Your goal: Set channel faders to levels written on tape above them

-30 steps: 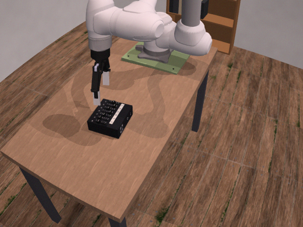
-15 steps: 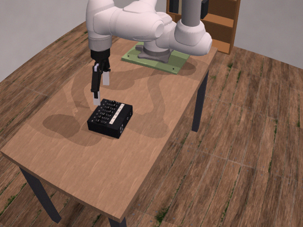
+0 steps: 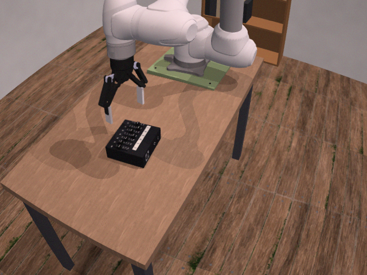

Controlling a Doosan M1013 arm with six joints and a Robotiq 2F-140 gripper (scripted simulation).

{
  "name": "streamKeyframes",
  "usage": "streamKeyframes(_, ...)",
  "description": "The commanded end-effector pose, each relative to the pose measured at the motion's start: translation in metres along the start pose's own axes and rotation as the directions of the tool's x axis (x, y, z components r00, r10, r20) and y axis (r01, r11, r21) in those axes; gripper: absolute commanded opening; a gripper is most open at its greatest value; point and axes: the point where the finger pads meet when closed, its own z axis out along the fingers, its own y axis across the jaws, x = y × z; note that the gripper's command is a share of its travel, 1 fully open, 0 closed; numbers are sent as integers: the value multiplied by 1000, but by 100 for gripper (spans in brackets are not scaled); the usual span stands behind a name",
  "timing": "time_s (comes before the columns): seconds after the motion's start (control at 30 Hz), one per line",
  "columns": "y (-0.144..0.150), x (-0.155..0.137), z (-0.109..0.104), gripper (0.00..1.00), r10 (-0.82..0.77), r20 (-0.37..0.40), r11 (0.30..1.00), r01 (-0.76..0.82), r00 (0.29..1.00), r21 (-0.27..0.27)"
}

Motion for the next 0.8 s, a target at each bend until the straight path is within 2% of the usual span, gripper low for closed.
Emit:
streamKeyframes(0.0,-1,4,-4,100,274,29,962,-274,961,3)
streamKeyframes(0.1,-3,8,-9,100,426,27,904,-427,904,5)
streamKeyframes(0.2,-4,12,-14,100,579,29,815,-579,815,8)
streamKeyframes(0.43,-7,17,-20,100,856,43,515,-857,515,3)
streamKeyframes(0.5,-7,17,-20,100,856,43,515,-857,515,3)
streamKeyframes(0.53,-7,17,-21,100,929,55,366,-930,365,-10)
streamKeyframes(0.63,-7,17,-21,100,971,67,234,-972,231,-32)
streamKeyframes(0.77,-7,17,-21,100,971,67,233,-972,231,-32)
